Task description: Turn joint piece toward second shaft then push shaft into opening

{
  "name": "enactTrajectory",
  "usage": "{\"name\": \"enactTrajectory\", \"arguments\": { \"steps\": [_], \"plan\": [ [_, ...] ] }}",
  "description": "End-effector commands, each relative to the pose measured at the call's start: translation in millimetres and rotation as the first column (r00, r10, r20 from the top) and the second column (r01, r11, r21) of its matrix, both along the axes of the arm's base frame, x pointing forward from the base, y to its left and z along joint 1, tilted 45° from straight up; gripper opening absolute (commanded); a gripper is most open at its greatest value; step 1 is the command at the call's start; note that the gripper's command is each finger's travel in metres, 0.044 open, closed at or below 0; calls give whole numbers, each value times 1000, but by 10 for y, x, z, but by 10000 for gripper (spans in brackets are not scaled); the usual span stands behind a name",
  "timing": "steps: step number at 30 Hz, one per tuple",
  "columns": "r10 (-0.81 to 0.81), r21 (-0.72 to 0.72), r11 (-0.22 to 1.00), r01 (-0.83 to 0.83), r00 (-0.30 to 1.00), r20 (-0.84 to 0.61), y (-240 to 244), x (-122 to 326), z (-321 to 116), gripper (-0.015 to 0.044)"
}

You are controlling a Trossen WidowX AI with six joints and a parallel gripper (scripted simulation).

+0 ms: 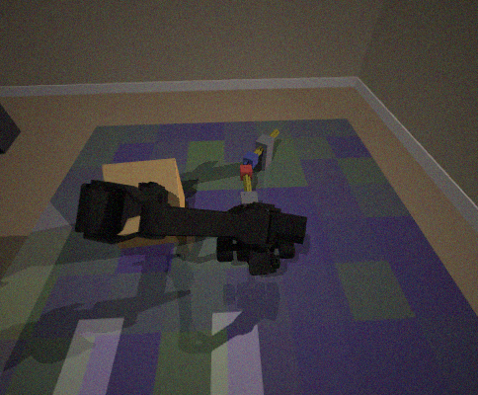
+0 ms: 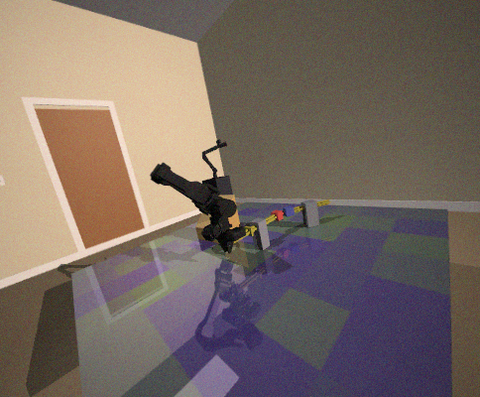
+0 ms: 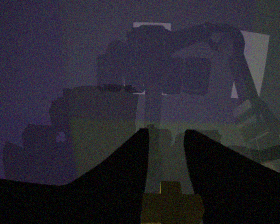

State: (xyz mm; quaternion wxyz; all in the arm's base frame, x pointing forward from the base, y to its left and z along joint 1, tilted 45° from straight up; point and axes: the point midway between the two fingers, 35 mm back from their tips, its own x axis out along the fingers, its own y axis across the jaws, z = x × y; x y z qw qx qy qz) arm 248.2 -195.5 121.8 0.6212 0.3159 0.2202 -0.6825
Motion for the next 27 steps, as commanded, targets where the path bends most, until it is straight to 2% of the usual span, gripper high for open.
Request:
{"name": "enactTrajectory", "arguments": {
  "steps": [1, 27],
  "plan": [
    [-4, 6, 1000, 4, 1000, -5, 49, 14, -54, 0],
    [-15, 0, 1000, 15, 1000, -7, 219, 49, -222, 0]
  ]
}}
